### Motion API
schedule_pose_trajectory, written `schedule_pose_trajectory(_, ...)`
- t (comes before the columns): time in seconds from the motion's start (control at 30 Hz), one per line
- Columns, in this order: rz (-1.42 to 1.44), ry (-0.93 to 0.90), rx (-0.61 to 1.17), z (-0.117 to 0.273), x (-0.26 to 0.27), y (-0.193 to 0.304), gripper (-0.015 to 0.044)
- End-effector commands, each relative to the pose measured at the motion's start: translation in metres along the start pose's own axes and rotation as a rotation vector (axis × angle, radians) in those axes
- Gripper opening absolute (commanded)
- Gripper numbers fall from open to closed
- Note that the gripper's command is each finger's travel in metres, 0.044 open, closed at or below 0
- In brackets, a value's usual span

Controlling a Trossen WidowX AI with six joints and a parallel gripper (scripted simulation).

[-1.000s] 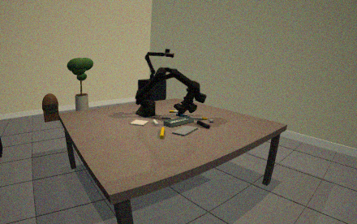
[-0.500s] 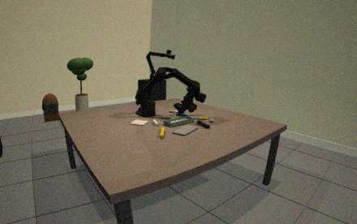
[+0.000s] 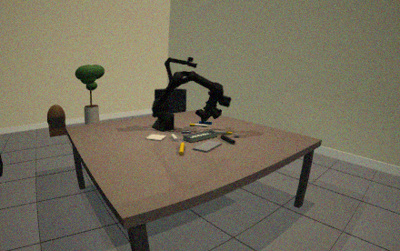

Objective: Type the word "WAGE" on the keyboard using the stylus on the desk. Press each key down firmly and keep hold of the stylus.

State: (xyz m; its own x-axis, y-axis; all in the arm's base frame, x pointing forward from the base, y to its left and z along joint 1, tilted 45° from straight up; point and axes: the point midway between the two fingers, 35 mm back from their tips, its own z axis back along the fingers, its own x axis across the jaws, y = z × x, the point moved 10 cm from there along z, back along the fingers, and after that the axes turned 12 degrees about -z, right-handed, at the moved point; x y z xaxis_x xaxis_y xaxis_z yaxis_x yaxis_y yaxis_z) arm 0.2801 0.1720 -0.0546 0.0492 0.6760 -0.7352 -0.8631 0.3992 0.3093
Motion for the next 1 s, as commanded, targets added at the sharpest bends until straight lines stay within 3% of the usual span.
schedule_pose_trajectory(0.0, 0.025, -0.050, -0.062, 0.001, -0.005, -0.002, 0.0000)
schedule_pose_trajectory(0.97, 0.131, -0.327, -0.703, 0.002, -0.046, -0.008, 0.0000)
